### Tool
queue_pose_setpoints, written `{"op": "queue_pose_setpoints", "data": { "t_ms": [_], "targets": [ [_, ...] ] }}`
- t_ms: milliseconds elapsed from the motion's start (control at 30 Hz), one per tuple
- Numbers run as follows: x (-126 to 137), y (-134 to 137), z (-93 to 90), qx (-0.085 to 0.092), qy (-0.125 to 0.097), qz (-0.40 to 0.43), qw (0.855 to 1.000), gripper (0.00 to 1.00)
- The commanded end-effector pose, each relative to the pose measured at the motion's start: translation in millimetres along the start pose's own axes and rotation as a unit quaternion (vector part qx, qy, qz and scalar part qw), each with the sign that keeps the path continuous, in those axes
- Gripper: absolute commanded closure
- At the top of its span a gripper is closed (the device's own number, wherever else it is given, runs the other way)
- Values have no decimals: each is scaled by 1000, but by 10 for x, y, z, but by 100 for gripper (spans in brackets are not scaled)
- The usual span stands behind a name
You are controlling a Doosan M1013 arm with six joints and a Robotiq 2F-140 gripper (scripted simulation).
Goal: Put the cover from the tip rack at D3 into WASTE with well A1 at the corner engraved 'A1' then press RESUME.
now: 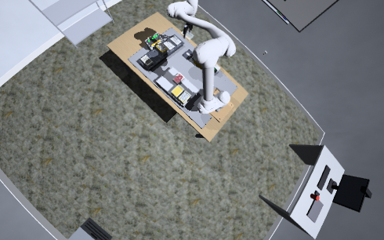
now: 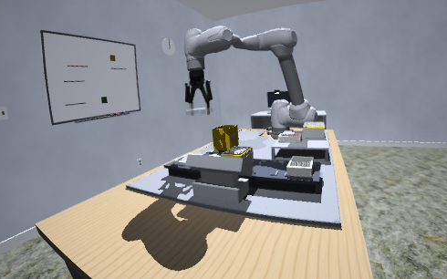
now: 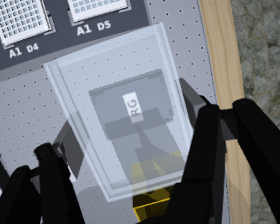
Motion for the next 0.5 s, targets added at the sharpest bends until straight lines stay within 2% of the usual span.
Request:
{"op": "queue_pose_setpoints", "data": {
  "t_ms": [0,300,467],
  "targets": [
    [5,35,-1,-2,0,-1,1000,100],
    [55,26,-1,-2,0,-1,1000,100],
    [301,-19,-1,-2,0,-1,1000,100]
  ]
}}
Point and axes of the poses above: the point where the finger pads meet when closed, its own z axis back along the fingers, its own y axis across the jaws, x = y × z, the point moved 1 cm from there along z, back along the fingers, and after that the axes turned 8 degrees about z, right-handed, at the moved point
